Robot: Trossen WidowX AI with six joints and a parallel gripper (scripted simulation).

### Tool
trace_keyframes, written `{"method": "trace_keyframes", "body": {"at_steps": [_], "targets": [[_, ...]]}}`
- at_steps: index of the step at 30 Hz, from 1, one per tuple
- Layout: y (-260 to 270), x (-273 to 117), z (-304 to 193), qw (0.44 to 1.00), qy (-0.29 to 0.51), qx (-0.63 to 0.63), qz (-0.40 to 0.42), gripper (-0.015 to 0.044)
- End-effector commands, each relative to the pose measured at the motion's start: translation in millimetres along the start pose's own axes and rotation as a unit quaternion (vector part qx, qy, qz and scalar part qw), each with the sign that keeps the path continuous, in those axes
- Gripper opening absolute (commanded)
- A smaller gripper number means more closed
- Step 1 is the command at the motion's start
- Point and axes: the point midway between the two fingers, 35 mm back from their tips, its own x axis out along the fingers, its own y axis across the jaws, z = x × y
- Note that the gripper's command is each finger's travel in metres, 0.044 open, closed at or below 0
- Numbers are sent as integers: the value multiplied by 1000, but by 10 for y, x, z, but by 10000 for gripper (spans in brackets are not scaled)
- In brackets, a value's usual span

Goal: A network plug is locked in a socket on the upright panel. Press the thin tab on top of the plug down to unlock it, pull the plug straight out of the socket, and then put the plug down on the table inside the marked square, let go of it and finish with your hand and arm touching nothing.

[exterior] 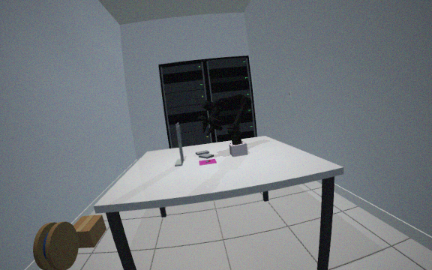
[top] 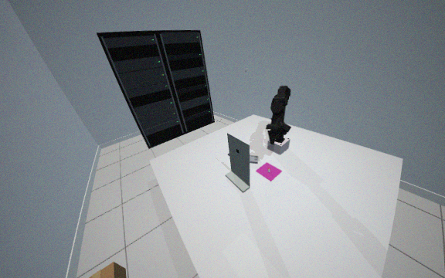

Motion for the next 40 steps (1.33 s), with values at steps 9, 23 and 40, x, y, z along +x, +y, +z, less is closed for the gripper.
{"method": "trace_keyframes", "body": {"at_steps": [9,23,40], "targets": [[-109,-231,-12,1000,4,-2,-3,235],[-109,-231,-12,1000,4,-2,-3,440],[-109,-231,-12,1000,4,-2,-3,440]]}}
